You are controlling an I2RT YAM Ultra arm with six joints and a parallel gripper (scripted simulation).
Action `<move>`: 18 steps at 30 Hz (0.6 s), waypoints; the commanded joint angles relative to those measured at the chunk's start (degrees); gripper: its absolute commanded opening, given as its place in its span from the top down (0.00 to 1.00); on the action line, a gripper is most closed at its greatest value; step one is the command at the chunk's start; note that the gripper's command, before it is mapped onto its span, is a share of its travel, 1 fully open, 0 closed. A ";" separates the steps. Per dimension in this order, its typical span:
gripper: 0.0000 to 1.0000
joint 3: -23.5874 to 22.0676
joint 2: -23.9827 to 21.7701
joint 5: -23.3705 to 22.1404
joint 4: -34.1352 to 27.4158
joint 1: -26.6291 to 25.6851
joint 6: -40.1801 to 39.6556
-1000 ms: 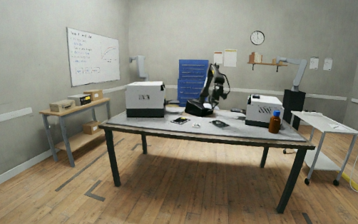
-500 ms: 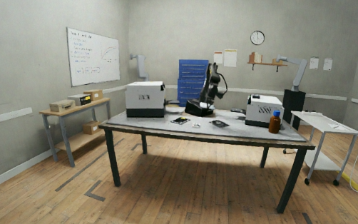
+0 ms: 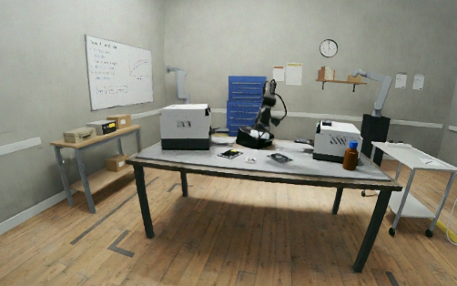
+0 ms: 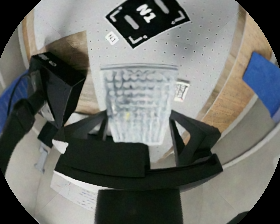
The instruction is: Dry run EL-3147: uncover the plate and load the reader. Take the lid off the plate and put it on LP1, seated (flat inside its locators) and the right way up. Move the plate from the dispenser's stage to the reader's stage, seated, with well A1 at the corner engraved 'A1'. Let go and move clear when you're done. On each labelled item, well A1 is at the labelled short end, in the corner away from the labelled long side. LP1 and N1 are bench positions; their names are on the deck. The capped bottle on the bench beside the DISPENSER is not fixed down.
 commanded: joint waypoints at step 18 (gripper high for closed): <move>0.14 -0.88 0.09 -1.66 -0.76 -9.31 -1.63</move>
